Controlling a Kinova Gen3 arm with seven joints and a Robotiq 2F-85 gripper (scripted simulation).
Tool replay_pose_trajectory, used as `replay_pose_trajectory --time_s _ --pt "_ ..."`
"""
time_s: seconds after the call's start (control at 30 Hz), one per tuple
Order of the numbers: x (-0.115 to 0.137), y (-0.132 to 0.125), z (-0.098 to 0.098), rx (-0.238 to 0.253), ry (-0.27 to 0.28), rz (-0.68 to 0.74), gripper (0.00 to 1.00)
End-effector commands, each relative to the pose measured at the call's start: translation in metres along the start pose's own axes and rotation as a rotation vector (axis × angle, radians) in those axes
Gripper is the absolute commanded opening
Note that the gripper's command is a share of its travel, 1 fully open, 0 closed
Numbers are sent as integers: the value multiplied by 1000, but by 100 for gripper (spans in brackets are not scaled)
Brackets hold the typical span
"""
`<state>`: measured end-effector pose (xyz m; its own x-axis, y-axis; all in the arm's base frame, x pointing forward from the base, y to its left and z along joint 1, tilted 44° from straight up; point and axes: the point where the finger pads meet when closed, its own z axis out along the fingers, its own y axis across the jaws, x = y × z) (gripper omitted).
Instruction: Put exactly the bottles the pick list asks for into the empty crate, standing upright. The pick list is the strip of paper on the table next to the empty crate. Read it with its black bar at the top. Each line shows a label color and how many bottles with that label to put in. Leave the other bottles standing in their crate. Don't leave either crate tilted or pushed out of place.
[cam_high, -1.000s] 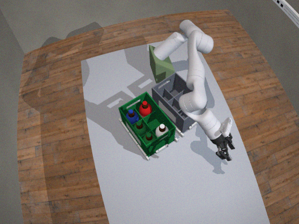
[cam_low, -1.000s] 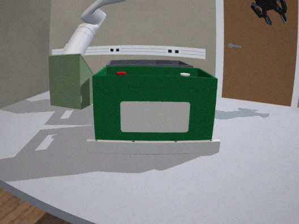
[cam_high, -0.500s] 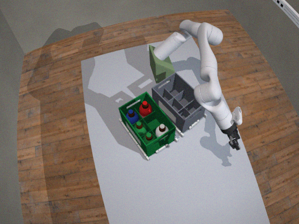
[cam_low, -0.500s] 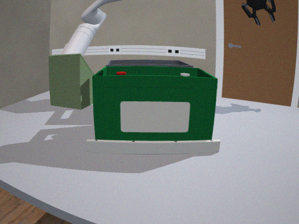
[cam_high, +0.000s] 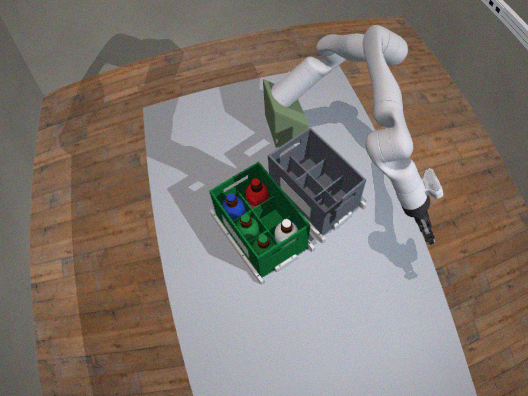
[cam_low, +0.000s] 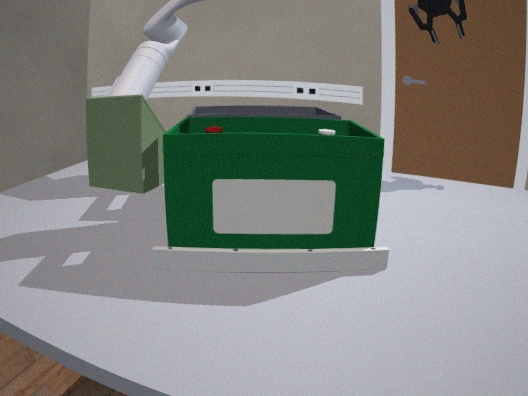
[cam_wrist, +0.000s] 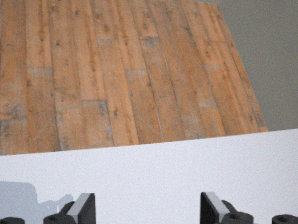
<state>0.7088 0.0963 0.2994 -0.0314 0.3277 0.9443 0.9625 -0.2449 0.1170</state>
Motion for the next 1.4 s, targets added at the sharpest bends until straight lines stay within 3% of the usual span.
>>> replay_pose_trajectory --time_s 0.0,0.33,0.43,0.57,0.67,0.83,0.93,1.07,1.17,1.3,1.37 --pt "11 -16 -2 22 -24 -62 67" --pt "29 -46 -5 65 -58 -162 67" --pt "36 -59 -7 104 -86 -249 67" --pt "44 -74 -10 109 -89 -260 67" --pt "50 -87 -12 149 -115 -348 67" --pt "56 -101 -15 153 -117 -356 67" --pt "61 -114 -18 195 -140 -444 67" --pt "68 -131 -22 198 -142 -450 67" --pt "72 -144 -25 241 -162 -538 67" --pt "75 -154 -28 244 -163 -543 67" --pt "78 -163 -30 273 -175 -601 67"
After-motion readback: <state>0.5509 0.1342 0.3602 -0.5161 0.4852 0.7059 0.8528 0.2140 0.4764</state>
